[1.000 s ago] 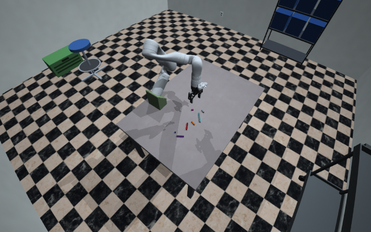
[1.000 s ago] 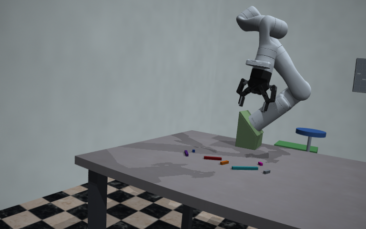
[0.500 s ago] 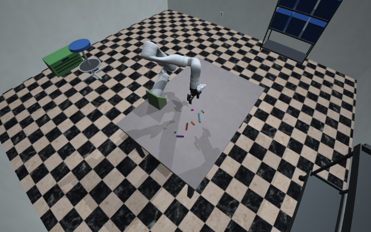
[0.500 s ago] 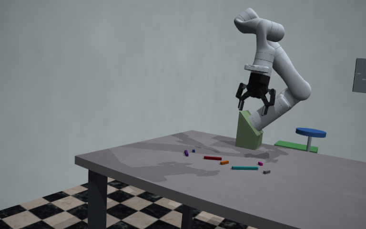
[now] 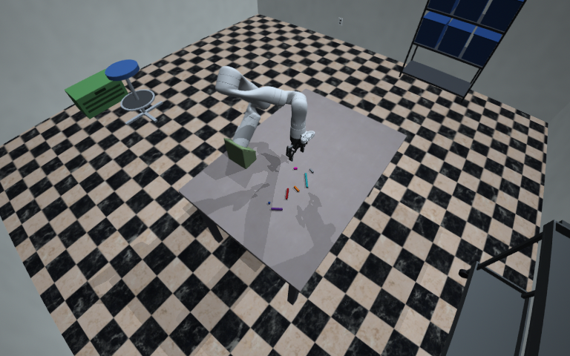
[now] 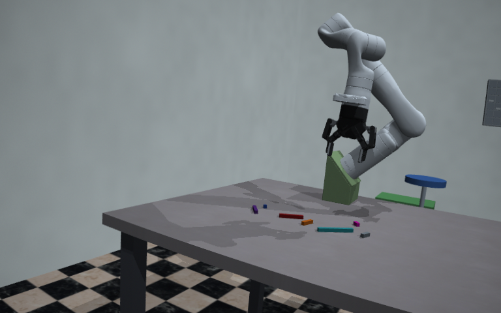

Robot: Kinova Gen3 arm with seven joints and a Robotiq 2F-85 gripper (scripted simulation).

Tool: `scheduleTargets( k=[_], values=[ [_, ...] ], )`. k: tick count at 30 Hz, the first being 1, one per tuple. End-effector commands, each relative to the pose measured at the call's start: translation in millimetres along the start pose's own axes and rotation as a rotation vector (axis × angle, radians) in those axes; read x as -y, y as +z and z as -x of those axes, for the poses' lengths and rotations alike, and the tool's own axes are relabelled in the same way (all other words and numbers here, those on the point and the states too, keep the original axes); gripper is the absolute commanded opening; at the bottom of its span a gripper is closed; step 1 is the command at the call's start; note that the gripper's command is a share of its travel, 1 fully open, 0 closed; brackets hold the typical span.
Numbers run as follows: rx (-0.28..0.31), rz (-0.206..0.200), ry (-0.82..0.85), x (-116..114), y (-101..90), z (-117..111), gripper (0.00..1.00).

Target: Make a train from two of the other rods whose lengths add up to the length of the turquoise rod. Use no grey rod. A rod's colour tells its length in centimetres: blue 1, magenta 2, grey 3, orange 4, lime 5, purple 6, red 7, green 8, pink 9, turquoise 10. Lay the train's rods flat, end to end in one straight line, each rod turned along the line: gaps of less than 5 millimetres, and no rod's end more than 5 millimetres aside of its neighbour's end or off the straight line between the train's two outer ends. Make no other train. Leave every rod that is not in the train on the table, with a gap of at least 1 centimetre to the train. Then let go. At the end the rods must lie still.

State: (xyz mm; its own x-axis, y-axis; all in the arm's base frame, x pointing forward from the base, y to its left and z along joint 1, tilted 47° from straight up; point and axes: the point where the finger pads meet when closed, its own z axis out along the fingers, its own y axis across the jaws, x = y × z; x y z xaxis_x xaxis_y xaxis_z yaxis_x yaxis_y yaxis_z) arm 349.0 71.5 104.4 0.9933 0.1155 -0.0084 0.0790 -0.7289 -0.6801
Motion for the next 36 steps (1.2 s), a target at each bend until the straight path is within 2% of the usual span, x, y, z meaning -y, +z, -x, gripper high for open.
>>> scheduleTargets(
  k=[1, 36],
  values=[
    [0.009, -0.009, -0.004, 0.0, 4.0, 3.3, 1.0],
    [0.055, -0.052, -0.041, 1.2, 24.3, 20.9, 1.0]
  ],
)
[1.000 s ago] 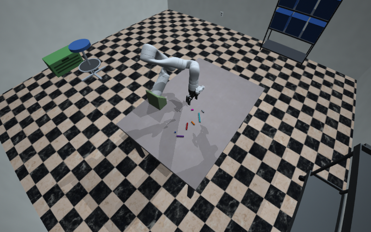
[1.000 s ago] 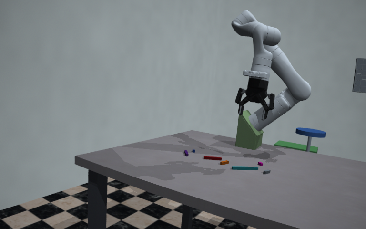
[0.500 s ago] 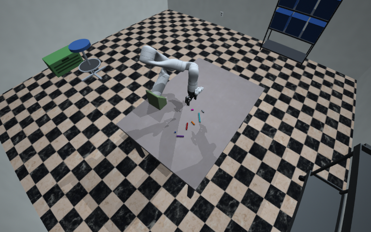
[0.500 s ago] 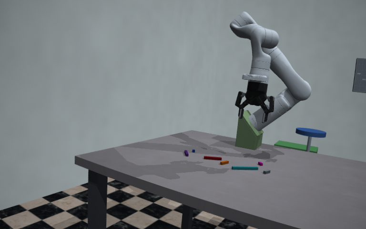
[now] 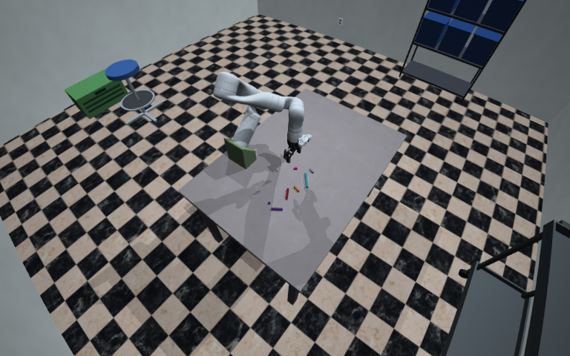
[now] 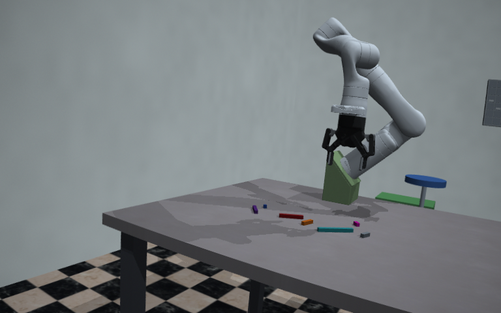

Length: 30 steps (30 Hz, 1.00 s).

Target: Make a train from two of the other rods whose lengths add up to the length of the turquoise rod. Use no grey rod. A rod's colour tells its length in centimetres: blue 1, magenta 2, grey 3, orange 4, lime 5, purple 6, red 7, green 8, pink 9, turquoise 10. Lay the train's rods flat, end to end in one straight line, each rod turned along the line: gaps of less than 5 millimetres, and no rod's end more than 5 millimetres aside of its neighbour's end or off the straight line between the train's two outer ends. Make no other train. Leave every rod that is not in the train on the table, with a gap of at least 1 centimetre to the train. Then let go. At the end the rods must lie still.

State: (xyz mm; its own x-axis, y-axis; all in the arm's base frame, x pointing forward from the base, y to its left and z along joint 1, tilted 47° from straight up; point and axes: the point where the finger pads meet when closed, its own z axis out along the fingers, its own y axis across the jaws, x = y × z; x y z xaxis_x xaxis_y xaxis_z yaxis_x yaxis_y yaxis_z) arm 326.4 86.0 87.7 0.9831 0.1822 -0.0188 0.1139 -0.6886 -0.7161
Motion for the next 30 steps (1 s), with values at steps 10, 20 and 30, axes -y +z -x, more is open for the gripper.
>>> scheduleTargets(
  k=[10, 20, 30],
  values=[
    [0.011, -0.013, -0.009, 0.7, 5.3, 4.3, 1.0],
    [0.016, -0.019, -0.013, 1.0, 7.9, 6.4, 1.0],
    [0.017, -0.019, -0.014, 1.0, 8.1, 6.6, 1.0]
  ],
)
